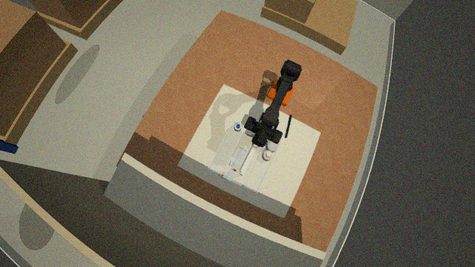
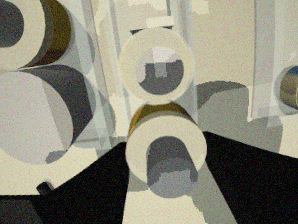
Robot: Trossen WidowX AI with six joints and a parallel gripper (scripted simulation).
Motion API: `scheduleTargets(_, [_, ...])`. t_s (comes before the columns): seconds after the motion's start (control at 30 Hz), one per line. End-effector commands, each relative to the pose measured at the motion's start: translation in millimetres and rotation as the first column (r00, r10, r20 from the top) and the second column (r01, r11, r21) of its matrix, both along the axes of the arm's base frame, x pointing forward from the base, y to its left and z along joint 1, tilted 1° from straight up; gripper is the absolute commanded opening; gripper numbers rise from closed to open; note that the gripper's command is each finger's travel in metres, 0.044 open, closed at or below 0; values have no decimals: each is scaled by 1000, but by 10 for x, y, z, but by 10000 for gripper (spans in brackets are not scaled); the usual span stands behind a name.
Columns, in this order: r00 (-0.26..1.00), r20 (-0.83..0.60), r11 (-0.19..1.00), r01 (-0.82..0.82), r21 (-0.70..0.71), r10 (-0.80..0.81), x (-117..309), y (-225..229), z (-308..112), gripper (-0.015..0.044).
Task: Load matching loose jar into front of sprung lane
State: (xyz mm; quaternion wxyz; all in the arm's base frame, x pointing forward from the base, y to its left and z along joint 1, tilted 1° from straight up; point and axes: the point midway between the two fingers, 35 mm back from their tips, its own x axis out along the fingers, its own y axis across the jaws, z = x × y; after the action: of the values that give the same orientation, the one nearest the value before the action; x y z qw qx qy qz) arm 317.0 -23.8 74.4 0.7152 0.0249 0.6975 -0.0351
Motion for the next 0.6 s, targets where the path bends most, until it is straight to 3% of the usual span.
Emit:
scheduleTargets(0.0, [1000,23,1000,0,-7,0,88,-20,22,0])
scheduleTargets(0.57, [1000,24,1000,0,-7,0,149,-26,37,0])
